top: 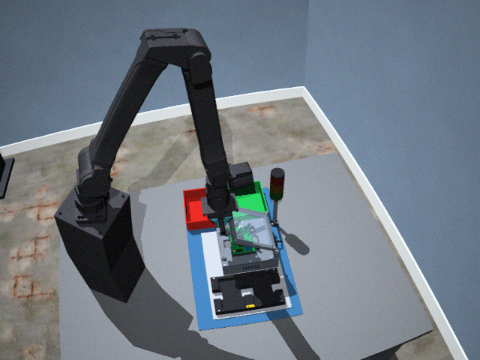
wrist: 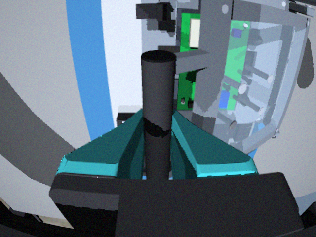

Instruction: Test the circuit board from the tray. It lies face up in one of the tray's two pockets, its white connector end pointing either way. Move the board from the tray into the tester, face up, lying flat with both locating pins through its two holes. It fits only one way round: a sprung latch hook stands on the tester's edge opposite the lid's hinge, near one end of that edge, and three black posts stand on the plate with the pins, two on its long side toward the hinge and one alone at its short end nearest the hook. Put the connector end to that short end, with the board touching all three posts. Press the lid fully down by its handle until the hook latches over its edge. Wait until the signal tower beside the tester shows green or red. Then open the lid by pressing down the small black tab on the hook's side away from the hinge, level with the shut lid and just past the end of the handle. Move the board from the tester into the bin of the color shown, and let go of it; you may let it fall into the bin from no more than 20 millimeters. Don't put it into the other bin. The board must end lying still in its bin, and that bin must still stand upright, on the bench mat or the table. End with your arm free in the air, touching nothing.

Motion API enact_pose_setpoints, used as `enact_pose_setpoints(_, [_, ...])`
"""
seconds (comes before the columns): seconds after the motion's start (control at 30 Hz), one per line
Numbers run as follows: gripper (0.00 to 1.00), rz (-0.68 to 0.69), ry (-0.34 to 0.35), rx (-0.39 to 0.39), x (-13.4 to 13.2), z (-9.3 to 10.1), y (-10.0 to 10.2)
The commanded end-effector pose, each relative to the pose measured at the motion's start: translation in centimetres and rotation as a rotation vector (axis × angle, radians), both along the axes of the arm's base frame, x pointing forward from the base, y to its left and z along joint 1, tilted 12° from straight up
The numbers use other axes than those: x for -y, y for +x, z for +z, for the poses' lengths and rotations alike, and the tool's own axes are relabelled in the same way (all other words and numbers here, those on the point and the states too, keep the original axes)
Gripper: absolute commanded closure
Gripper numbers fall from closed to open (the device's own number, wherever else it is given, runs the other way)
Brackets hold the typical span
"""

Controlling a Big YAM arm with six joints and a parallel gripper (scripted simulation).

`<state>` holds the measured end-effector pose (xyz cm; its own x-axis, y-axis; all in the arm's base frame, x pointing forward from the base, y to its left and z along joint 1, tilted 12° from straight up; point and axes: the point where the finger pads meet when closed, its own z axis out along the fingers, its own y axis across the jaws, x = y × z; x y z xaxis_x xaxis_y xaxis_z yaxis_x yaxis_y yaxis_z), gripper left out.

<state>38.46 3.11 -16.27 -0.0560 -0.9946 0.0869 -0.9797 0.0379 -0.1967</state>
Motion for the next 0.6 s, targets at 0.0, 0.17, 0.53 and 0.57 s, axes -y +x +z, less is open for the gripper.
enact_pose_setpoints(0.0, [1.00,-0.011,0.000,-0.007,0.5,-1.8,-0.1])
enact_pose_setpoints(0.17, [1.00,-0.007,0.000,-0.008,0.6,-2.6,-0.3])
enact_pose_setpoints(0.53, [1.00,-0.004,-0.001,-0.010,0.8,-5.1,-0.7])
enact_pose_setpoints(0.57, [1.00,-0.004,-0.001,-0.010,0.8,-5.3,-0.7])
